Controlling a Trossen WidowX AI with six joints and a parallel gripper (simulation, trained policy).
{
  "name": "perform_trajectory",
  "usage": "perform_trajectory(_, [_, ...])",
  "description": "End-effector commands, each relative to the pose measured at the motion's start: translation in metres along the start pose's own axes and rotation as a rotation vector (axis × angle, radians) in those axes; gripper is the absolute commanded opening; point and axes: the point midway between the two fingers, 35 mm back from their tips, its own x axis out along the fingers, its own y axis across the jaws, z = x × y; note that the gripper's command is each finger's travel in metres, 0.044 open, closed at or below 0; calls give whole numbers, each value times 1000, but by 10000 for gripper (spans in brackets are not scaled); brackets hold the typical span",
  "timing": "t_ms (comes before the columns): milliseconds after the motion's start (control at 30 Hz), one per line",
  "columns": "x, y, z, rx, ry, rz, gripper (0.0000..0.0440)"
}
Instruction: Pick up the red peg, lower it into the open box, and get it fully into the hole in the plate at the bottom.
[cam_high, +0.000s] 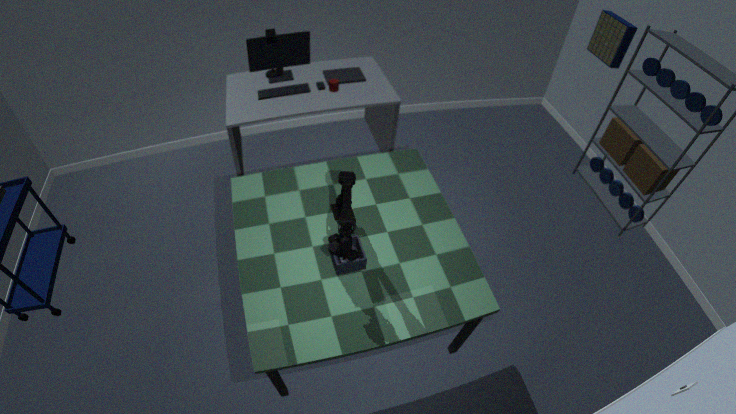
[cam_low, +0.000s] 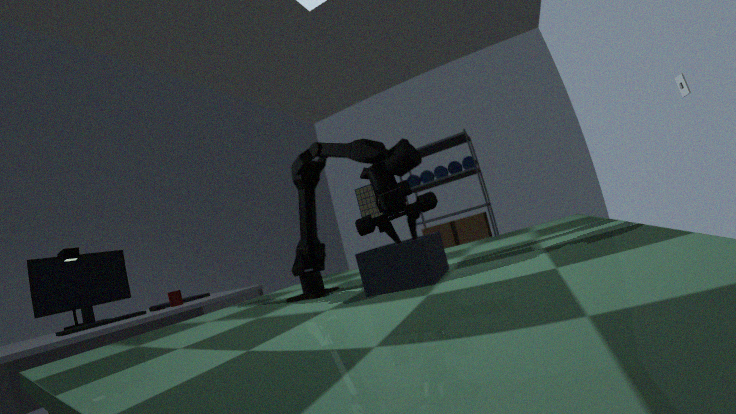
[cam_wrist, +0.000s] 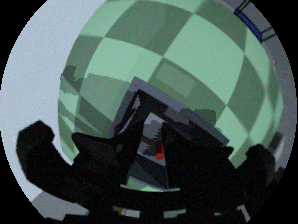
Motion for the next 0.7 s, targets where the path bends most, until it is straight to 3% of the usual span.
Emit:
perform_trajectory(0, [1, -1, 7, -4, 11, -12, 124])
perform_trajectory(667, [3, -30, 55, 26, 6, -97, 133])
